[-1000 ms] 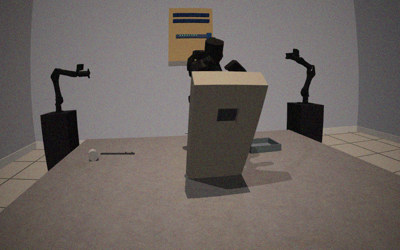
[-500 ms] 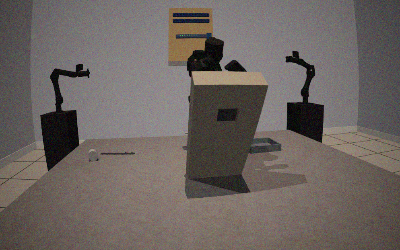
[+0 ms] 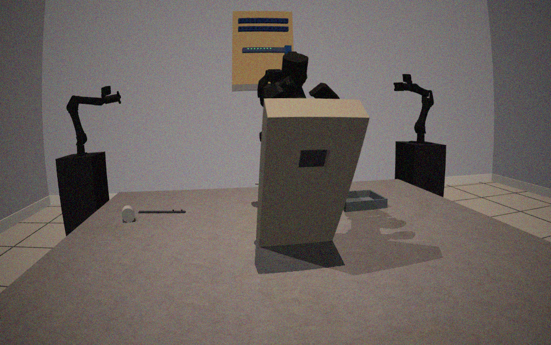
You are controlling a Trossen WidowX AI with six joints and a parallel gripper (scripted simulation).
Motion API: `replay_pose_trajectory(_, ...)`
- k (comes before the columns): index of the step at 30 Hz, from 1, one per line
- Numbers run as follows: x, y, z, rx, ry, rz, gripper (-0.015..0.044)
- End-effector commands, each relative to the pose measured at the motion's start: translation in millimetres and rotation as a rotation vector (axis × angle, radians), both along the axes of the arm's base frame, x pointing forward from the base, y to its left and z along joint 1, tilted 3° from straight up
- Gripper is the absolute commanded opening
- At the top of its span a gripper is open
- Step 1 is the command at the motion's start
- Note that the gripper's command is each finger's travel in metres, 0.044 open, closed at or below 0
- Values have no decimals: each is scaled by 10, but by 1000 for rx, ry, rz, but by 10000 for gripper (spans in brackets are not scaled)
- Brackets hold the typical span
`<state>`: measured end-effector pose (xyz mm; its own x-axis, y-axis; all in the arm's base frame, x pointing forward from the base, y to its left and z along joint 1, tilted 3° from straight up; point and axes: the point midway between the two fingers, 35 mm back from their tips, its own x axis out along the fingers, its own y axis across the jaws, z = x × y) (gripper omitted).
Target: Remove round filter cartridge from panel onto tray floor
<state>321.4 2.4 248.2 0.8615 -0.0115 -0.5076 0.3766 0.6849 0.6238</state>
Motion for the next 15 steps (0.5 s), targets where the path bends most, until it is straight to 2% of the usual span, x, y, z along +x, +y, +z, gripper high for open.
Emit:
replay_pose_trajectory(1, 66, 17, -48, 0, 7, 11, 0)
replay_pose_trajectory(7, 66, 17, -48, 0, 7, 11, 0)
replay_pose_trajectory(15, -326, 12, 216, 0, 7, 6, 0)
